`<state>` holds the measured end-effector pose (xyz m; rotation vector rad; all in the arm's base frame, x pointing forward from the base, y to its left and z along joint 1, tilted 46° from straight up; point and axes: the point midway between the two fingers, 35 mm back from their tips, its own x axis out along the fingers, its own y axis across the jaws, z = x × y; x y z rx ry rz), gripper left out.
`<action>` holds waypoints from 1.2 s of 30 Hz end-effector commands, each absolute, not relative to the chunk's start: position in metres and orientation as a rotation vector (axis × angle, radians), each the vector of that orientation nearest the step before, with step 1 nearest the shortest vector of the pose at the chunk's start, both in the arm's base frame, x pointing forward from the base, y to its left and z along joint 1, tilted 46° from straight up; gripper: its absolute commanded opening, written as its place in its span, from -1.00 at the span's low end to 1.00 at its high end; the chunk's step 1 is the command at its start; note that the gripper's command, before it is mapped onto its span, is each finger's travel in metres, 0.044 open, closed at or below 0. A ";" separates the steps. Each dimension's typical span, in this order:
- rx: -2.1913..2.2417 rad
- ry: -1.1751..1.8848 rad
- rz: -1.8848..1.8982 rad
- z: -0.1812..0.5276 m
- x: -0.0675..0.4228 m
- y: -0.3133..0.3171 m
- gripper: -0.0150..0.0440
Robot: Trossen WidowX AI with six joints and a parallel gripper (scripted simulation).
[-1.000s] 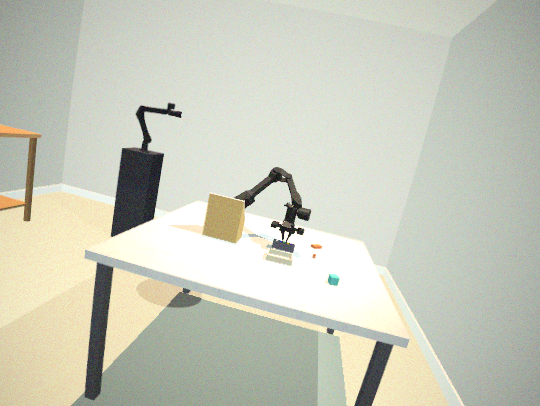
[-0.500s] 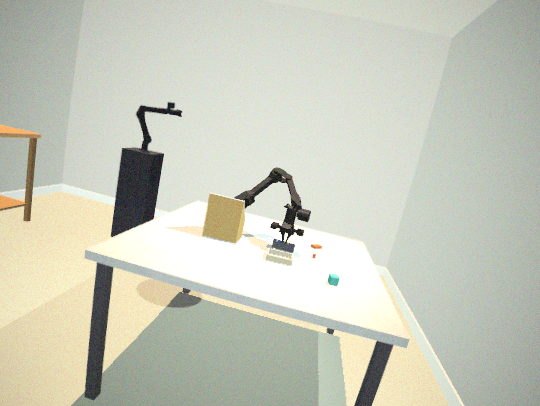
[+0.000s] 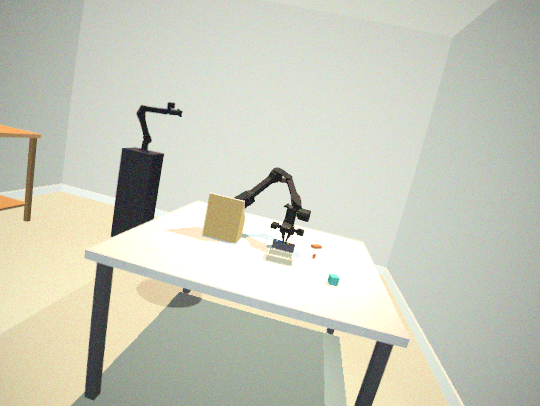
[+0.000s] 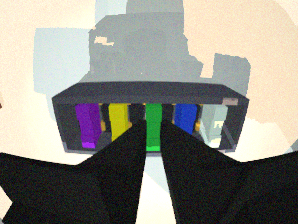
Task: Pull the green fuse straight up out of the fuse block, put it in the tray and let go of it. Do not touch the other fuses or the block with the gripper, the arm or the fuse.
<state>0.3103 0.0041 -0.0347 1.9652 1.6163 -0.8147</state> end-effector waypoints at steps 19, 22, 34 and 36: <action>1.964 1.614 -0.814 -0.027 0.309 -0.004 -0.49; 1.965 1.614 -0.814 -0.026 0.309 -0.006 -0.49; 1.965 1.614 -0.814 -0.022 0.308 -0.010 -0.49; 1.965 1.614 -0.814 -0.021 0.308 -0.010 -0.49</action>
